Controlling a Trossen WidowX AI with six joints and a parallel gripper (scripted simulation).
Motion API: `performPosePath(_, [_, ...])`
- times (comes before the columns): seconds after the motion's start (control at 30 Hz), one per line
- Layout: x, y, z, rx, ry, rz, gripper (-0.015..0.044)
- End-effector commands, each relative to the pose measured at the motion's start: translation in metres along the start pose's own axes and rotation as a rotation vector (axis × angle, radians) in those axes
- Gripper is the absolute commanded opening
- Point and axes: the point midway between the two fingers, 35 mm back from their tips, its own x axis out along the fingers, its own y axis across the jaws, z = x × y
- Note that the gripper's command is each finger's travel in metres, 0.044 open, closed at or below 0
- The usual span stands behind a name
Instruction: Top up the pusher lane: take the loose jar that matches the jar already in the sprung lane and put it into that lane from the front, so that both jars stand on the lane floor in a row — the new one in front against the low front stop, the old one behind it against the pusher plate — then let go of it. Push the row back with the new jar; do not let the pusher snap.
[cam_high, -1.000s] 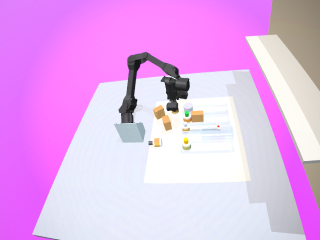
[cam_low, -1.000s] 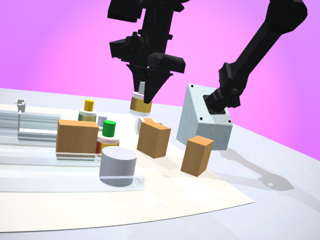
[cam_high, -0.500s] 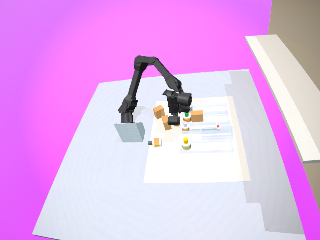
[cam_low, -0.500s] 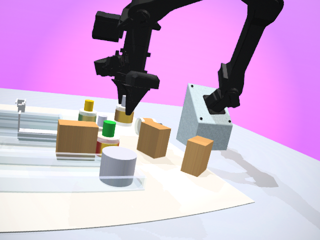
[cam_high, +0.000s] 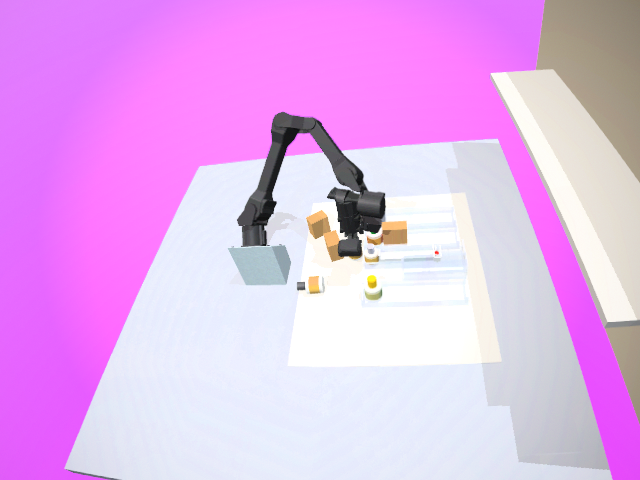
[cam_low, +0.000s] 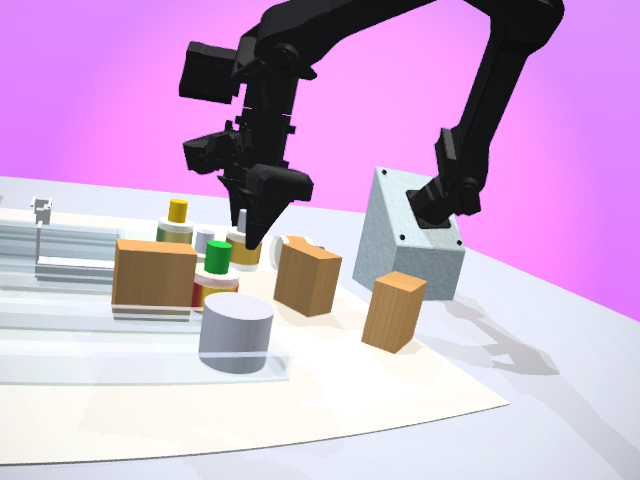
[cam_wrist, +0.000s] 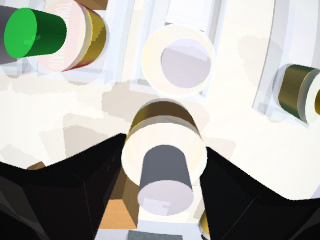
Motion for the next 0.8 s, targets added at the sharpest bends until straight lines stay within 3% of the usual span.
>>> performPosePath(0.0, [0.0013,0.0002,0.0006,0.008,-0.001,0.005,0.0000])
performPosePath(0.77, [0.0013,0.0002,0.0101,0.007,-0.001,0.005,0.0000])
